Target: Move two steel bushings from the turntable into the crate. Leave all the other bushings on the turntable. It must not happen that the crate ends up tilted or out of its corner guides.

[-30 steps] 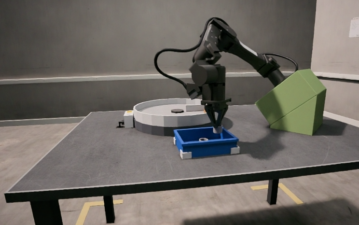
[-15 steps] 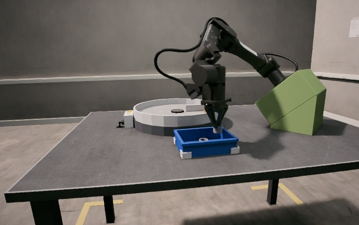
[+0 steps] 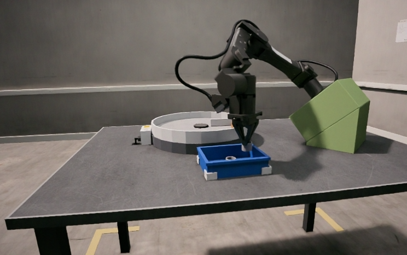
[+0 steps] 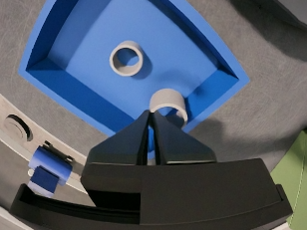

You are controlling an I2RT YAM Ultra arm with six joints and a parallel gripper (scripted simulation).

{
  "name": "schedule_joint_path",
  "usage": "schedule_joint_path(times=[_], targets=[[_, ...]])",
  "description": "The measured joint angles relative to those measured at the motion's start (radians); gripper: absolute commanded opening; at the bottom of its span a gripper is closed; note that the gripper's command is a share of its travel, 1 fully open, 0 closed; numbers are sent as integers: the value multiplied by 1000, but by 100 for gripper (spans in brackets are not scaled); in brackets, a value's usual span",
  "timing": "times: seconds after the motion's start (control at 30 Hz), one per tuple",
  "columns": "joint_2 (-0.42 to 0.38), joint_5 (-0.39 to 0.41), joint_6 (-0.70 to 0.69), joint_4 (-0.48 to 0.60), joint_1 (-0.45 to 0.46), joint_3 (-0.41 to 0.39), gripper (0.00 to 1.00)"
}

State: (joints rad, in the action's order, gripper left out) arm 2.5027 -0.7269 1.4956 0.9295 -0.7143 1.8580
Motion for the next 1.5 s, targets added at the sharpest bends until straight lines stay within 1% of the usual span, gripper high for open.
schedule_joint_path(times=[0.83,1.5], targets=[[35,0,-61,-111,43,-44,0],[38,0,-71,-131,44,-47,0]])
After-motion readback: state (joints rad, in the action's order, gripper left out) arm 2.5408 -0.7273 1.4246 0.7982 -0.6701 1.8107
